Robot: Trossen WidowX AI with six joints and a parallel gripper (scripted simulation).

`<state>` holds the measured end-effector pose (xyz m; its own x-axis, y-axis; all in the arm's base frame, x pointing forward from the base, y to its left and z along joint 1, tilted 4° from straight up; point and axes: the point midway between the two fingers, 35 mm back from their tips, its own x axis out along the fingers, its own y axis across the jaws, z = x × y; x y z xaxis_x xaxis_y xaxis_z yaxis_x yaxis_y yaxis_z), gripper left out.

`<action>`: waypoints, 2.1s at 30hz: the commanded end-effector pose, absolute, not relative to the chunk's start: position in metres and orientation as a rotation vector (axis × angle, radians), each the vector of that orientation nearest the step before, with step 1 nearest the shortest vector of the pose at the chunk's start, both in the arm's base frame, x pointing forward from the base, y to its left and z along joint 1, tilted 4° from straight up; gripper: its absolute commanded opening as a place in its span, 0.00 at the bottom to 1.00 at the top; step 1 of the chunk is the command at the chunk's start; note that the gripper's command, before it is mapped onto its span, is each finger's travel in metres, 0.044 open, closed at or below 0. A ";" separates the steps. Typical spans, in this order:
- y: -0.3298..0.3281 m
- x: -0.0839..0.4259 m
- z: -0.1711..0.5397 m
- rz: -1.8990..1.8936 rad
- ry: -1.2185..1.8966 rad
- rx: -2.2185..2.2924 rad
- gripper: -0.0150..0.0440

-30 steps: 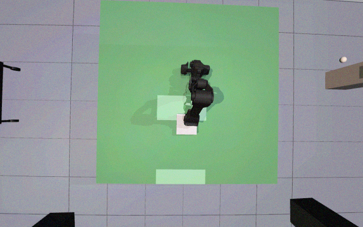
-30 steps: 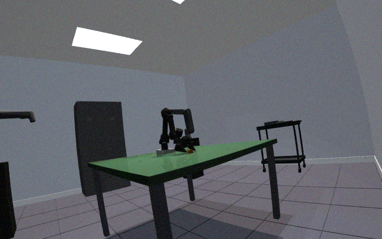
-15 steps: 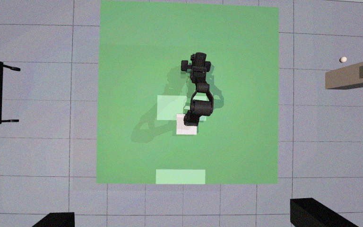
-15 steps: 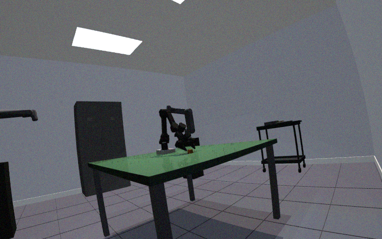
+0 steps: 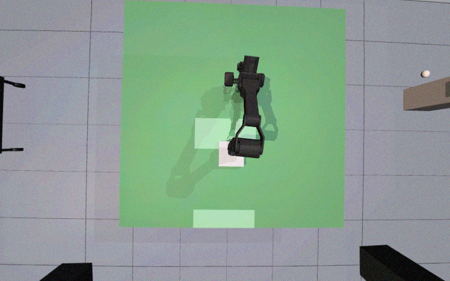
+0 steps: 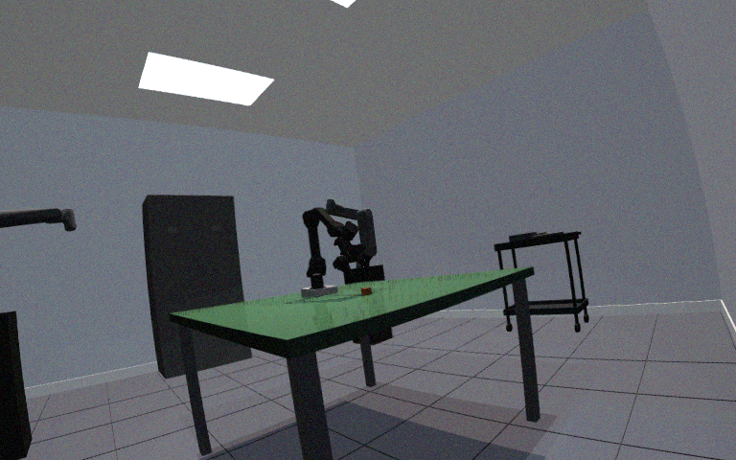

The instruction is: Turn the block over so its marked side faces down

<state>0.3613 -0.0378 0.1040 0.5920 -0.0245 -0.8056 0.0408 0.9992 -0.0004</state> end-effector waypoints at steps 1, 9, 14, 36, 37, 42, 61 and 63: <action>-0.038 0.358 0.109 -0.041 0.955 0.009 1.00; -0.040 0.380 0.119 -0.041 1.177 0.019 1.00; -0.041 0.390 0.126 -0.040 1.330 0.021 1.00; -0.042 0.398 0.086 -0.039 1.467 0.021 1.00; -0.042 0.398 0.083 -0.039 1.467 0.021 1.00; -0.042 0.399 0.079 -0.039 1.467 0.021 1.00; -0.042 0.401 0.049 -0.039 1.467 0.021 1.00; -0.042 0.401 0.049 -0.039 1.467 0.021 0.96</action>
<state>0.4012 -0.0414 0.0520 0.1029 -0.0080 -0.9947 0.0351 0.9994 -0.0044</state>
